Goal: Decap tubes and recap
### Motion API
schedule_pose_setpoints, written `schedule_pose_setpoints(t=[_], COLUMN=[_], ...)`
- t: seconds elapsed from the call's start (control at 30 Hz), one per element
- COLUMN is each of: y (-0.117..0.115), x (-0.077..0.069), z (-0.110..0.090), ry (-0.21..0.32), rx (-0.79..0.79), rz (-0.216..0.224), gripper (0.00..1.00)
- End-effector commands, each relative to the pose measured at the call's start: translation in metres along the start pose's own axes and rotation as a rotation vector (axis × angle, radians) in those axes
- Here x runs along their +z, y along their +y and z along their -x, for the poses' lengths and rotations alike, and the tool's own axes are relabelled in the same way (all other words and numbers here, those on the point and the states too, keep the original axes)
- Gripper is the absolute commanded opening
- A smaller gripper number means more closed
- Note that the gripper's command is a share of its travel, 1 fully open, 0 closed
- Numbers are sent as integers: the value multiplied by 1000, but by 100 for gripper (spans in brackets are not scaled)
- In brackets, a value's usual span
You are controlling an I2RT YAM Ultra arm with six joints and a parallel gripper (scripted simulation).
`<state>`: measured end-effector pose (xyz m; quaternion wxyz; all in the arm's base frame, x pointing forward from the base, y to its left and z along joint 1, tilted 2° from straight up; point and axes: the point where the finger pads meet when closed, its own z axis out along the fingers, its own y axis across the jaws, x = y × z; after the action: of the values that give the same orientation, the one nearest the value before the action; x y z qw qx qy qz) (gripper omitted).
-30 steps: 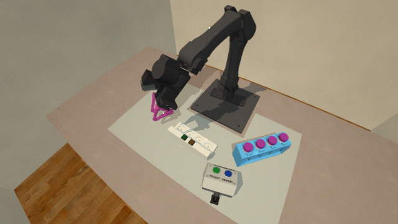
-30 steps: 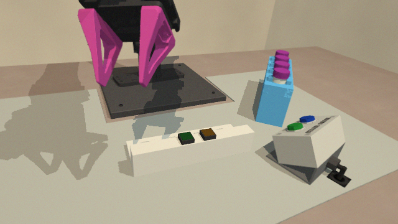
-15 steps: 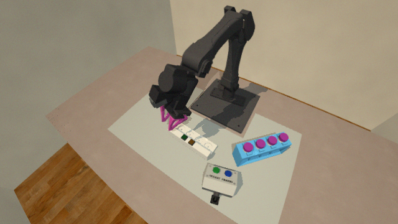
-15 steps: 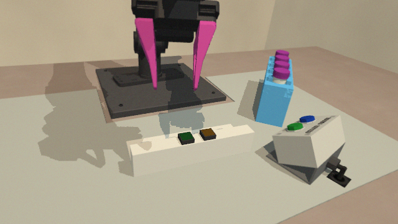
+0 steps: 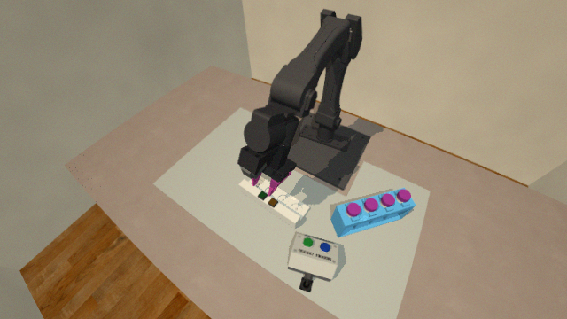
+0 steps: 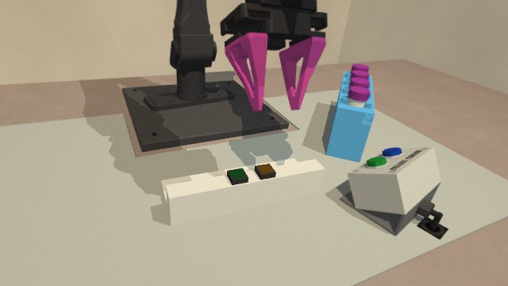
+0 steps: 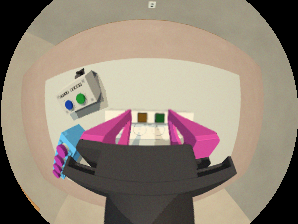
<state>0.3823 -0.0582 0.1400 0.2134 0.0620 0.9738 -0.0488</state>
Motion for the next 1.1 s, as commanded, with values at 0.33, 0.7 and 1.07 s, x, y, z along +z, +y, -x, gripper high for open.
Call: schedule_pose_setpoints(t=[0.33, 0.7, 1.07], y=[44, 81, 109], x=[-15, -29, -45], z=[-23, -46, -68], ry=[128, 228, 321], rx=[-267, -494, -709], rz=[78, 151, 224], gripper=[49, 49, 49])
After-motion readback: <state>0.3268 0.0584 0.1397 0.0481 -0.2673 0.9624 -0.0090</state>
